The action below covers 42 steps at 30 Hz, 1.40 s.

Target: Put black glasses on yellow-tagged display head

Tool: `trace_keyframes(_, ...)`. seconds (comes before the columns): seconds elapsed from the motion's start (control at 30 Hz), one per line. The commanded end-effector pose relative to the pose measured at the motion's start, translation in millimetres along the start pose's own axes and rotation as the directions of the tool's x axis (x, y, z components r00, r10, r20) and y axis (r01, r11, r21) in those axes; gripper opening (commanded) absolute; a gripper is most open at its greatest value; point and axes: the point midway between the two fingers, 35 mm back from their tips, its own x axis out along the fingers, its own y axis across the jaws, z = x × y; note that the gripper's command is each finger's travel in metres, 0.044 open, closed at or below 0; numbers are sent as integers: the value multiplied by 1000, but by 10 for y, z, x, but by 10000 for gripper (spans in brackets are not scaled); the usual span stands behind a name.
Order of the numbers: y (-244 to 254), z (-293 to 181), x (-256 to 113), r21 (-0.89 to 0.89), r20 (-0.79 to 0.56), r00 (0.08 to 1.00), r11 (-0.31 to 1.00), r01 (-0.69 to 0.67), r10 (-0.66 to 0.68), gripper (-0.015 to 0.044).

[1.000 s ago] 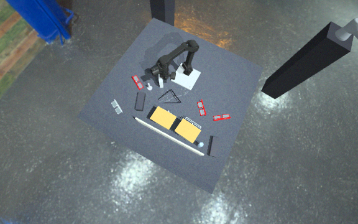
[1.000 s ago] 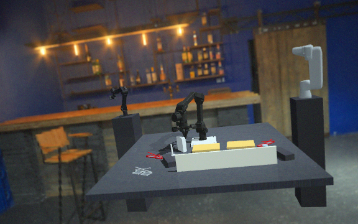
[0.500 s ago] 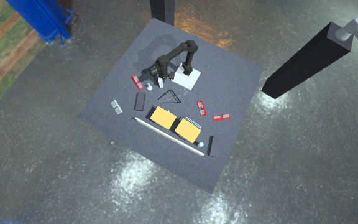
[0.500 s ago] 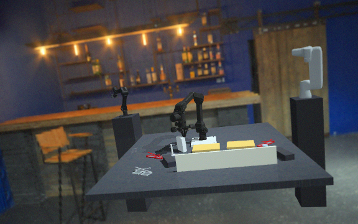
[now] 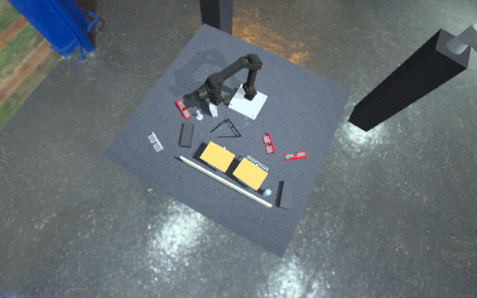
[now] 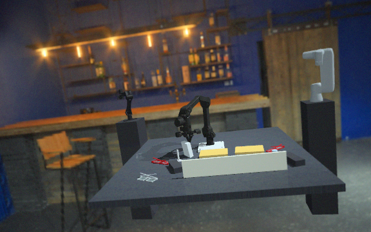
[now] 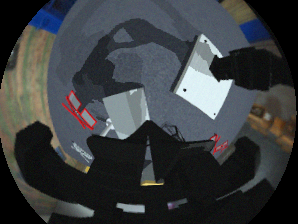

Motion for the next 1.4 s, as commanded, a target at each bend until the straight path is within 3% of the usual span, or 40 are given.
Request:
trace_keyframes(0.0, 58, -3, 2, 0, 0, 1000, 1000, -1, 1, 0)
trace_keyframes(0.9, 260, 9, 7, 0, 0, 1000, 1000, -3, 3, 0)
trace_keyframes(1.17, -218, 3, -566, 0, 0, 1000, 1000, 2, -2, 0)
trace_keyframes(1.33, -240, 6, -588, 0, 0, 1000, 1000, 2, -2, 0)
trace_keyframes(1.37, -179, 0, -541, -3, -6, 1000, 1000, -6, 6, 26)
